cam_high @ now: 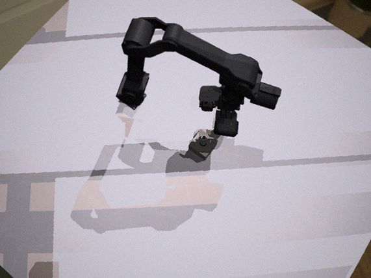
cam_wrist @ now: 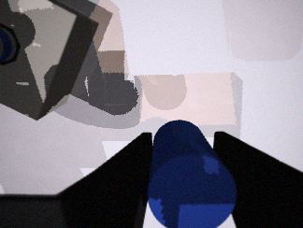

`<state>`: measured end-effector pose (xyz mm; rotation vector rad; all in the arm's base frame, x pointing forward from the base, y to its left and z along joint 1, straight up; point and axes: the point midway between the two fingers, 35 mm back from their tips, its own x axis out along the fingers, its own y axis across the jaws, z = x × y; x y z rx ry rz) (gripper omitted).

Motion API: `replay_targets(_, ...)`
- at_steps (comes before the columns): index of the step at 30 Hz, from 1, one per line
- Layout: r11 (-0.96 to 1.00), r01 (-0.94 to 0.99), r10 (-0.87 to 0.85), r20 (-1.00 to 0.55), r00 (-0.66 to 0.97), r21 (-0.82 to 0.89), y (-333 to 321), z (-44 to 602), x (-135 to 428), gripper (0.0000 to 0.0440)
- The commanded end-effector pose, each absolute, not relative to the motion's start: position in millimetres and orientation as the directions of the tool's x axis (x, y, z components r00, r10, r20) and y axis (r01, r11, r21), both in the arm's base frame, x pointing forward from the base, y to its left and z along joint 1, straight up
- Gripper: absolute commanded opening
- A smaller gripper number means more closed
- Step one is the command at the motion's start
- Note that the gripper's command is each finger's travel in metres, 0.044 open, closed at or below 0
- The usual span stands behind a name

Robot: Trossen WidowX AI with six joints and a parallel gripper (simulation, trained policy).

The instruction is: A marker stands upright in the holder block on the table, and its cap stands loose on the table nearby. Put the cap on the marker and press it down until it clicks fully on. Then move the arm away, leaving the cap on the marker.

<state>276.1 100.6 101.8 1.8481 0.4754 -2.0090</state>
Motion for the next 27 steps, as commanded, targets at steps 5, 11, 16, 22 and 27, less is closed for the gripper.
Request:
replay_targets(5,-0.889,0.457,-0.021,-1.000,-0.023,0.008,86.6,131.2,287.0,0.0053)
replay_targets(11,-0.904,0.427,-0.006,-1.000,-0.013,-0.001,70.8,148.5,289.9,0.0049)
replay_targets(16,-0.916,0.400,0.001,-1.000,-0.015,-0.007,56.5,161.0,288.7,0.0043)
replay_targets(22,-0.933,0.360,0.002,-1.000,-0.024,-0.010,36.1,171.2,285.4,0.0035)
replay_targets(27,-0.947,0.322,0.003,-0.999,-0.035,-0.014,18.0,176.4,281.7,0.0026)
